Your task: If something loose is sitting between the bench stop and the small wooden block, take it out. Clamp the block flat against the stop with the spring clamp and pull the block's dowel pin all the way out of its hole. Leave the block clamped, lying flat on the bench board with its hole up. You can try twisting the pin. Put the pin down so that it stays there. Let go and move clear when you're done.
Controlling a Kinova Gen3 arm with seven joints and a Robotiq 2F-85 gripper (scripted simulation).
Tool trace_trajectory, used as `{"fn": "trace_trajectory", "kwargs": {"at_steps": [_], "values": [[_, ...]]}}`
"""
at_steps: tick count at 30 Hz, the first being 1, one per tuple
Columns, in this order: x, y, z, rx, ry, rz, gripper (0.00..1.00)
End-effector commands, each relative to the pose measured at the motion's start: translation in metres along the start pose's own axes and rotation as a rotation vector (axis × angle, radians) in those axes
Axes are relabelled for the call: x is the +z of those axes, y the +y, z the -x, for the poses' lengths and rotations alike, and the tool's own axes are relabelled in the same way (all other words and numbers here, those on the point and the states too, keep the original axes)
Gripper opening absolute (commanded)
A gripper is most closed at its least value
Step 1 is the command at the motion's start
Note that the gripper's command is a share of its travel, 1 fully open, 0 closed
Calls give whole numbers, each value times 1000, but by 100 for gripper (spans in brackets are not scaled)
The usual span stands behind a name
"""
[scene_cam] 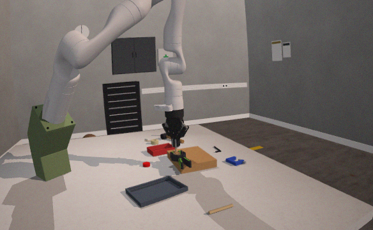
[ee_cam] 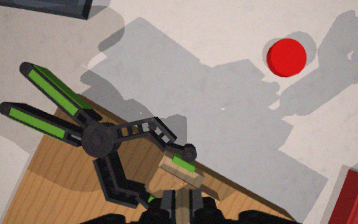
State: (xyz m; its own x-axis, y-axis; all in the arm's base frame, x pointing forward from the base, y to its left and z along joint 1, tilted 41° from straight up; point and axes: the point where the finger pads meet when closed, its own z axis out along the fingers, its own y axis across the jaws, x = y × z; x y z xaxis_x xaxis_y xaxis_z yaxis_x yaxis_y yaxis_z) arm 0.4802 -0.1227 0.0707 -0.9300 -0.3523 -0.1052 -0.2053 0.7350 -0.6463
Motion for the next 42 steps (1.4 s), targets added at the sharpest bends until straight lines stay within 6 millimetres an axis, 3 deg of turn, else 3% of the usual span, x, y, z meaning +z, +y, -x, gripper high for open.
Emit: {"fn": "trace_trajectory", "kwargs": {"at_steps": [1,42], "values": [[0,0,2,38,-6,-1,10],[-1,0,1,532,-5,-1,10]]}}
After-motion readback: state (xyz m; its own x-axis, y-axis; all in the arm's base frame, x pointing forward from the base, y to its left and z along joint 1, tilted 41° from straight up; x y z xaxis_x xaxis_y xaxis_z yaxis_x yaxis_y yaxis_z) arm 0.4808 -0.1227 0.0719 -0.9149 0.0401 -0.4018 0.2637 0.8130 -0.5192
